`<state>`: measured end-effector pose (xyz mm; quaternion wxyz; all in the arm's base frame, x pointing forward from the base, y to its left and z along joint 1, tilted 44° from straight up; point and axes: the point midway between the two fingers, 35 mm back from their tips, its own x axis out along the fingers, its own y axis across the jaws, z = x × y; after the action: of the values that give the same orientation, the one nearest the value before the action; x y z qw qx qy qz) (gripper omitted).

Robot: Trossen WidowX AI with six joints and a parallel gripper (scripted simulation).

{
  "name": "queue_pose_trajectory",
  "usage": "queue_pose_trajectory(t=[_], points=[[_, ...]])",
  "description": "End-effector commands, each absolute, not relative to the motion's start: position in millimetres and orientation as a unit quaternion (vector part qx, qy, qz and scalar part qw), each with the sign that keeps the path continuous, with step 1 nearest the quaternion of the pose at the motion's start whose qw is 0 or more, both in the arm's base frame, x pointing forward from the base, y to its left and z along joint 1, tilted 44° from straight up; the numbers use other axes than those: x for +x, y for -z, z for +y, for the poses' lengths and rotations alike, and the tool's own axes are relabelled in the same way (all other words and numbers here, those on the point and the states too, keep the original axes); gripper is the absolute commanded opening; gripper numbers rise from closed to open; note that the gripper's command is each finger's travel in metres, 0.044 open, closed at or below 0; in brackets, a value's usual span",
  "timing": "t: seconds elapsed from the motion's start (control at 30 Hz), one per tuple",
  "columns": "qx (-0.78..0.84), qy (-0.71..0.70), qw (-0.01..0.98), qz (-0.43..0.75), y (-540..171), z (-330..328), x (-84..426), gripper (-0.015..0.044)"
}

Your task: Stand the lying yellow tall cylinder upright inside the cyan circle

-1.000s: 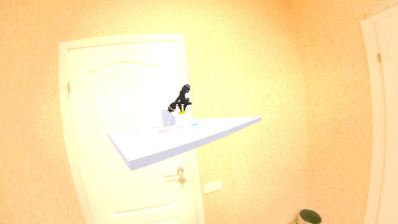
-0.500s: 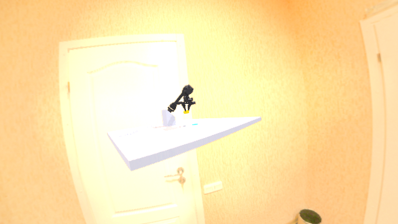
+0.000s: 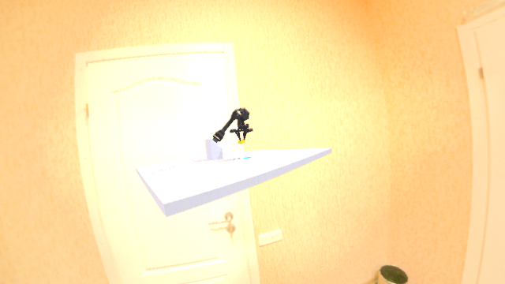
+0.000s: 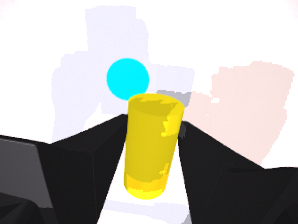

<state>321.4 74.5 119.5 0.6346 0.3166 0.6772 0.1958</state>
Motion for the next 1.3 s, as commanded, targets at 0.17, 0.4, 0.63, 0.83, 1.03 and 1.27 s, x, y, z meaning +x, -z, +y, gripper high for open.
queue_pose_trajectory(t=[0.17,0.4,0.63,0.83,1.03,1.27], points=[[0.346,-0.182,0.619,0.681,-141.7,94.5,318.7,0.0105],[0.342,-0.176,0.622,0.682,-141.0,97.1,317.8,0.0105],[0.325,-0.165,0.636,0.68,-134.1,98.9,317.1,0.0105],[0.311,-0.155,0.648,0.678,-128.6,100.4,316.7,0.0105],[0.297,-0.146,0.659,0.675,-123.4,101.7,316.5,0.0105],[0.283,-0.134,0.673,0.67,-117.7,103.1,316.6,0.0105]])
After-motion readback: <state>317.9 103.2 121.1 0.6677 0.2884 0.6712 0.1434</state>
